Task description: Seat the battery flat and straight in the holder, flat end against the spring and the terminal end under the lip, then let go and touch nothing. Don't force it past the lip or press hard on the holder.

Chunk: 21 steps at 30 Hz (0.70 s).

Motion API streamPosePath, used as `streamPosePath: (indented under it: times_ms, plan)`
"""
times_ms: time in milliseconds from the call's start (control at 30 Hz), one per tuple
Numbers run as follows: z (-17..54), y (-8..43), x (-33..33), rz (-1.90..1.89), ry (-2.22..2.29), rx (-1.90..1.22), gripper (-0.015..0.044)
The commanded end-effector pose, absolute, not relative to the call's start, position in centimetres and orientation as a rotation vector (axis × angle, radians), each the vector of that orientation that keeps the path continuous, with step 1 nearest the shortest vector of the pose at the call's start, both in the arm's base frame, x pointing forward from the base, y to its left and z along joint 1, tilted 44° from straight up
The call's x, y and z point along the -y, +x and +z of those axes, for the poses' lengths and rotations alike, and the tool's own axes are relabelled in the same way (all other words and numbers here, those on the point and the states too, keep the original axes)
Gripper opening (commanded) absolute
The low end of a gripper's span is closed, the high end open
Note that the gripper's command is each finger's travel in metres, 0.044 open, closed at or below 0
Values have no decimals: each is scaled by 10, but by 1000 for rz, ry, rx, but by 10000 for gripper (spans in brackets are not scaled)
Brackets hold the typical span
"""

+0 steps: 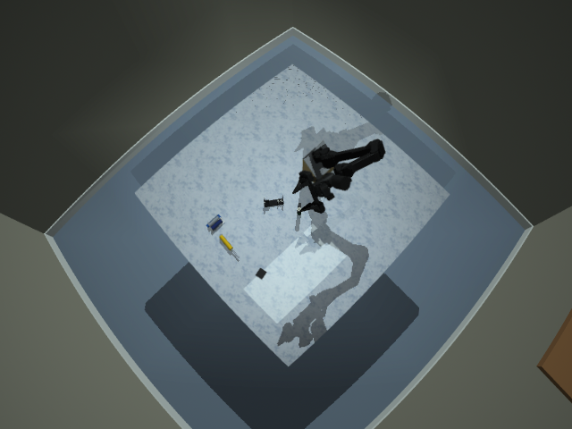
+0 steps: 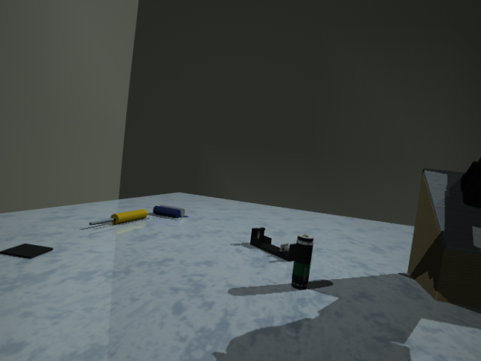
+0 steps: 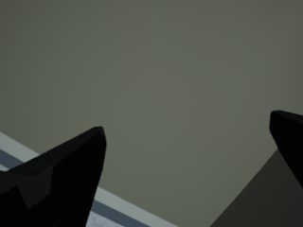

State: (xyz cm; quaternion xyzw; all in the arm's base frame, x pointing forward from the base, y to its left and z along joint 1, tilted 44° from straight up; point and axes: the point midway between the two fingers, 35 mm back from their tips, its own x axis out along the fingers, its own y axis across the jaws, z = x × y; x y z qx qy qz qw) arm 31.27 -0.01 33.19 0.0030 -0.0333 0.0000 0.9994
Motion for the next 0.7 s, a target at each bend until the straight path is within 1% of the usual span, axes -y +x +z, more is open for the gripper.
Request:
streamPosePath:
  times_ms: [0,133,233,333,467,667]
  plan:
    - [329,314,-1,6,-5,52,374]
    - [271,341,-24,170,-217,-221,269]
    - [218,349,-45,370,-371,-435,190]
    - [170,344,-66,605,-480,-610,111]
    - [120,322,-91,953,-543,-776,6]
    - [80,281,-123,1450,-450,-869,0]
